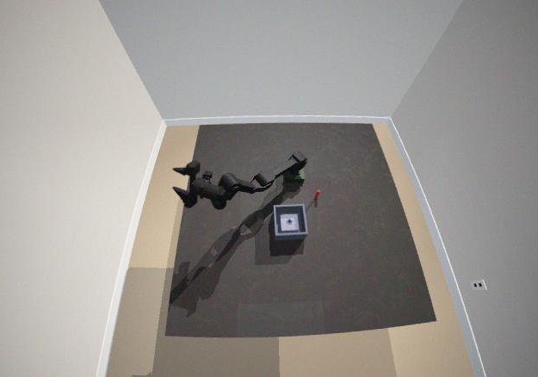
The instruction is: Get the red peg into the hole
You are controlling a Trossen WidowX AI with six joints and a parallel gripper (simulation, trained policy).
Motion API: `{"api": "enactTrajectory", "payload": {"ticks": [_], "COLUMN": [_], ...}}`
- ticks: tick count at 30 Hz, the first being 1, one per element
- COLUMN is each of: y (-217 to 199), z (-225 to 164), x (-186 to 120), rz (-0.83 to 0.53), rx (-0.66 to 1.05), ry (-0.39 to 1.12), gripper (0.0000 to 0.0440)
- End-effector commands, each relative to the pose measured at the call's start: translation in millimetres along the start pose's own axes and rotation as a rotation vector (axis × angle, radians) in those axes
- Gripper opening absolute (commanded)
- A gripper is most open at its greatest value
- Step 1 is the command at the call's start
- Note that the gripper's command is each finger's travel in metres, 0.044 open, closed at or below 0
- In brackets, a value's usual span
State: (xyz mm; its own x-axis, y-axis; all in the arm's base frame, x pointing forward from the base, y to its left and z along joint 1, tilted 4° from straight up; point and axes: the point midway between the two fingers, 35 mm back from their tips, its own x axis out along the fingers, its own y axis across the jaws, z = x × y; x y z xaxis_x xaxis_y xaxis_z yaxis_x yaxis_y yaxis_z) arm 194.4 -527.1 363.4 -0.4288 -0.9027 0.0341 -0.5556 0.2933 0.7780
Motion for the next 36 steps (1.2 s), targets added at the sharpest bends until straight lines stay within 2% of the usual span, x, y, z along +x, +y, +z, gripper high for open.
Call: {"api": "enactTrajectory", "payload": {"ticks": [1,4,20,28,36], "y": [3.2,20.4,141.8,211.1,282.5], "z": [2.2,5.4,26.0,39.7,56.0], "x": [2.8,9.8,32.6,26.2,5.4], "rz": [0.008,0.045,0.257,0.371,0.485], "rx": [0.020,0.117,0.607,0.827,1.020], "ry": [0.001,0.013,0.156,0.281,0.446], "gripper": [0.0418,0.0439,0.0440,0.0440,0.0440]}}
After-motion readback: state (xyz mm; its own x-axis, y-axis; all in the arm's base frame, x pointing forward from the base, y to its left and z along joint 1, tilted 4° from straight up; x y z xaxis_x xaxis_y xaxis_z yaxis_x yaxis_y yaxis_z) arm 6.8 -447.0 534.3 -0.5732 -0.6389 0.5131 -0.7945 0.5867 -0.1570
